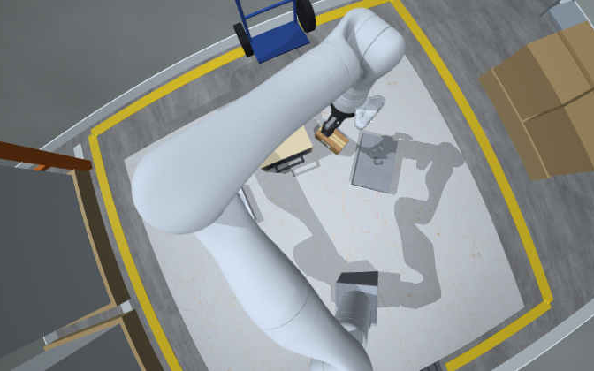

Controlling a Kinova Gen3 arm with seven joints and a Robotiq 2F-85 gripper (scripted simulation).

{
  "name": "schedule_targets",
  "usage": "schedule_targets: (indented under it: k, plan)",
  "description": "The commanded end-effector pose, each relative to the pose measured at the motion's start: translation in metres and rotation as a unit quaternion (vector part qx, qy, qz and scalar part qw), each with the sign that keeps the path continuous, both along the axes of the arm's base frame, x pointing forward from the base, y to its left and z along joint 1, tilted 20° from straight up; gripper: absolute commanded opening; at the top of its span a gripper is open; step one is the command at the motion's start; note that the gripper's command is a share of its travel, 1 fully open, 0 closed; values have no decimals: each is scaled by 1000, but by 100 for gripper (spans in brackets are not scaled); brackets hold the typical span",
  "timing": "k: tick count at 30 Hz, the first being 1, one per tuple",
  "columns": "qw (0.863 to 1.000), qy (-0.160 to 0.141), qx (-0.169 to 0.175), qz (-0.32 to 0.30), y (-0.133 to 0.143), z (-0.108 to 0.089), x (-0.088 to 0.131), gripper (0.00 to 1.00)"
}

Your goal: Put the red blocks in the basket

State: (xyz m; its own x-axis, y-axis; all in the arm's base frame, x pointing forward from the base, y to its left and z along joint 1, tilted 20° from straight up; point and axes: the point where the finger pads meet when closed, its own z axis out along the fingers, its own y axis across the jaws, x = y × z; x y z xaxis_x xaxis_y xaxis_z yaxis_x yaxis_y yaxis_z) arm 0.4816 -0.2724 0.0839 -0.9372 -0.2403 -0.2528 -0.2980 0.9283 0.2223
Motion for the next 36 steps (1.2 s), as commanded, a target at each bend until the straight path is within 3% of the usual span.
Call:
schedule_targets:
  k: [1, 18, 36]
  plan:
    - [1000, -1, -1, 0, -1, 1, 0, 93]
    - [1000, -1, -1, 0, 2, -8, 2, 93]
    - [1000, -1, -1, 0, 14, -49, 10, 93]
